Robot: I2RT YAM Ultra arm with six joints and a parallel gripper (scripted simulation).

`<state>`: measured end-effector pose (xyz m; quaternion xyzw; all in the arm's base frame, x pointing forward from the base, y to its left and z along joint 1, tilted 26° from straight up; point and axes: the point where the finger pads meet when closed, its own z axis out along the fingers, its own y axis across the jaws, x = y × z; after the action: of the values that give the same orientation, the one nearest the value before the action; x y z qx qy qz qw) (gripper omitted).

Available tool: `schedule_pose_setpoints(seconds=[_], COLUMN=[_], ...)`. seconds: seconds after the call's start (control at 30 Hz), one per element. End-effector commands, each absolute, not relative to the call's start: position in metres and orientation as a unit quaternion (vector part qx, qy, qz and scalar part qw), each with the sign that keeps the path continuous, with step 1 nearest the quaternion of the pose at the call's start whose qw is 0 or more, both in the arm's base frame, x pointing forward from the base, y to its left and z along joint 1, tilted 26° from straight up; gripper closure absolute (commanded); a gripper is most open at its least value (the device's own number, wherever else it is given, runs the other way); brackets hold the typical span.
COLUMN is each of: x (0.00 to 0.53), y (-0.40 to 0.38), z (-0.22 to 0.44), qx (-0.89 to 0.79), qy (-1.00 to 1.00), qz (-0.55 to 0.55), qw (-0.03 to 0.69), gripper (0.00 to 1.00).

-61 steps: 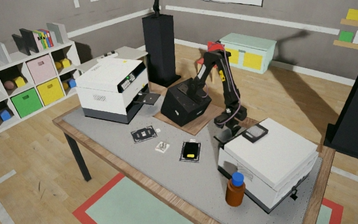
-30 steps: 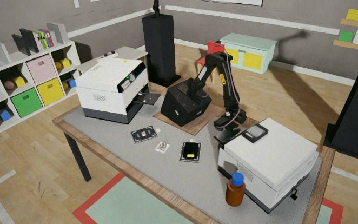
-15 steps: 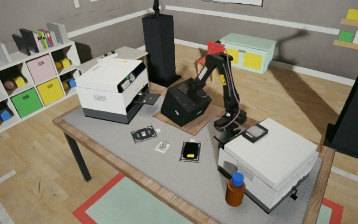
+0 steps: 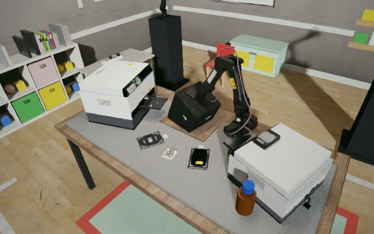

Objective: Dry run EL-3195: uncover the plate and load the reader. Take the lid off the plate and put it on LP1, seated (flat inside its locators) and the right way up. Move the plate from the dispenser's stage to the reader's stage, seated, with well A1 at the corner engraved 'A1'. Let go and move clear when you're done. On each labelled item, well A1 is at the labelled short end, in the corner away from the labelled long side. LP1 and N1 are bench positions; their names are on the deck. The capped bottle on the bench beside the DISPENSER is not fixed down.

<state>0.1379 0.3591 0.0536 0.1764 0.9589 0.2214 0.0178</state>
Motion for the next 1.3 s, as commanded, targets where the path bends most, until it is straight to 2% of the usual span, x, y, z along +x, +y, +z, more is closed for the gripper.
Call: schedule_pose_setpoints(seconds=[0.0, 0.27, 1.27], x=[0.1393, 0.1393, 0.1382], y=[0.3601, 0.3601, 0.3573], z=[0.0562, 0.0562, 0.0567], qx=[0.178, 0.178, 0.18], qy=[0.958, 0.958, 0.958], qz=[0.225, 0.225, 0.22], qw=[0.022, 0.022, 0.024], gripper=[0.09, 0.14, 0.14])
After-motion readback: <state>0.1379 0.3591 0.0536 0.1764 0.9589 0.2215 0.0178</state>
